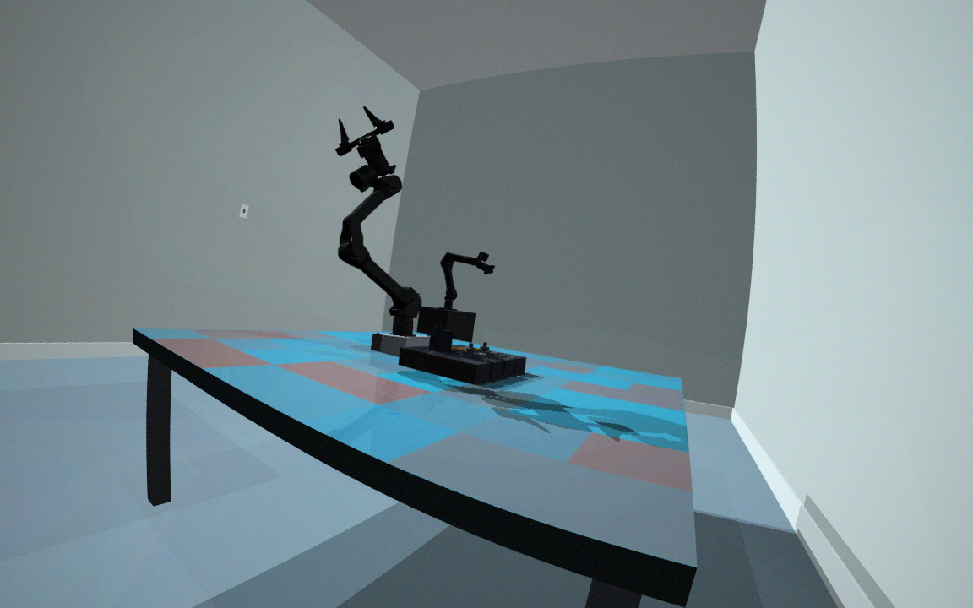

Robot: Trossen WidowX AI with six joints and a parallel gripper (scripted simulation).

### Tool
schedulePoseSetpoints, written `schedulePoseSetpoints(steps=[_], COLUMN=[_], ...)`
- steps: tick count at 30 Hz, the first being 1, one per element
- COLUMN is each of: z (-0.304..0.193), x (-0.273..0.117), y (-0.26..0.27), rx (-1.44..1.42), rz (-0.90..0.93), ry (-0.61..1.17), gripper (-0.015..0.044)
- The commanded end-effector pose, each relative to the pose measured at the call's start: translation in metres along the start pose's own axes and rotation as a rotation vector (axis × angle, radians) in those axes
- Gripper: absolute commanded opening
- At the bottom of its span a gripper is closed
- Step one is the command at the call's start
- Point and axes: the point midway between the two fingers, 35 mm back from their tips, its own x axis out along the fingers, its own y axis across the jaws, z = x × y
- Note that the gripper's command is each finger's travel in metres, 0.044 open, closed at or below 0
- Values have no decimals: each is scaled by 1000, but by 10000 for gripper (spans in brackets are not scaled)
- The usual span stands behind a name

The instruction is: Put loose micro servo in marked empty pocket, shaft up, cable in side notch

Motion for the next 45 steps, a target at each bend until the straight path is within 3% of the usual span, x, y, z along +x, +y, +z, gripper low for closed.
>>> schedulePoseSetpoints(steps=[1, 18, 45], z=[-1, -59, -85], x=[0, -35, -112], y=[-1, -83, -189], rx=[-4, -348, -794], rz=[-3, -248, -522], ry=[3, 237, 553], gripper=[426, 440, 440])
